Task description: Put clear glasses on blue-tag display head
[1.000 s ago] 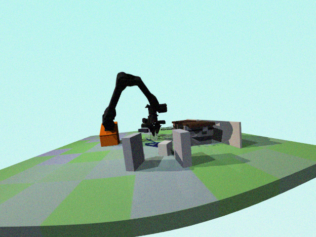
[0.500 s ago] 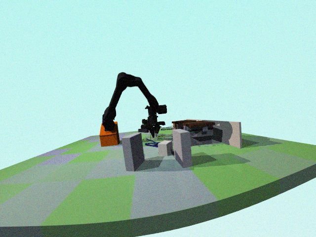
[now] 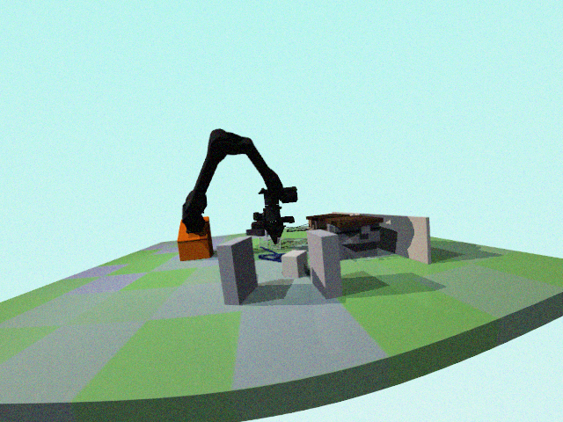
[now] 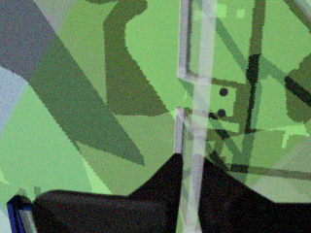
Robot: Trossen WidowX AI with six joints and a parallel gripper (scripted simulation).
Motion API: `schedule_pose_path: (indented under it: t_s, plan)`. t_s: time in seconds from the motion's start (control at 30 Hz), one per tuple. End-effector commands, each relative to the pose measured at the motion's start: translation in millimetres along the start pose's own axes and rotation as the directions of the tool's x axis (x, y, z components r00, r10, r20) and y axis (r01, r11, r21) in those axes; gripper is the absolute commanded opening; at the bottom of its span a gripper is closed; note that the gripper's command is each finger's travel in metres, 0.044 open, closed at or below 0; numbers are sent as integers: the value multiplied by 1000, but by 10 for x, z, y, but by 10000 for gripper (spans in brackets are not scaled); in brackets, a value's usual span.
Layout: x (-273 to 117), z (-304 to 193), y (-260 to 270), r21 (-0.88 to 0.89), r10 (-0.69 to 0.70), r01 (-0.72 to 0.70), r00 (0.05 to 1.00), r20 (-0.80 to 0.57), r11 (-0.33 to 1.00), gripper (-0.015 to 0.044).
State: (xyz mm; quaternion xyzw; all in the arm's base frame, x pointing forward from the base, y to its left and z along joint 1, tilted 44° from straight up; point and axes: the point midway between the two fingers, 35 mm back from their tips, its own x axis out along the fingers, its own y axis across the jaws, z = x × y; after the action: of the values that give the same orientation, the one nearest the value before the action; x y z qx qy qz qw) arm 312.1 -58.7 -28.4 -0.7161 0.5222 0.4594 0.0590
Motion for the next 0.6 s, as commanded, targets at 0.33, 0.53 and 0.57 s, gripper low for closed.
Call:
schedule_pose_path:
  t_s: [0.33,0.53,0.57]
  plan:
    - [-154,-3,-25,0,-2,2,1000,2,1000,0]
    - [-560,16,-46,-2,-4,4,1000,5,1000,0]
    - [-631,21,-45,-2,-4,4,1000,5,1000,0]
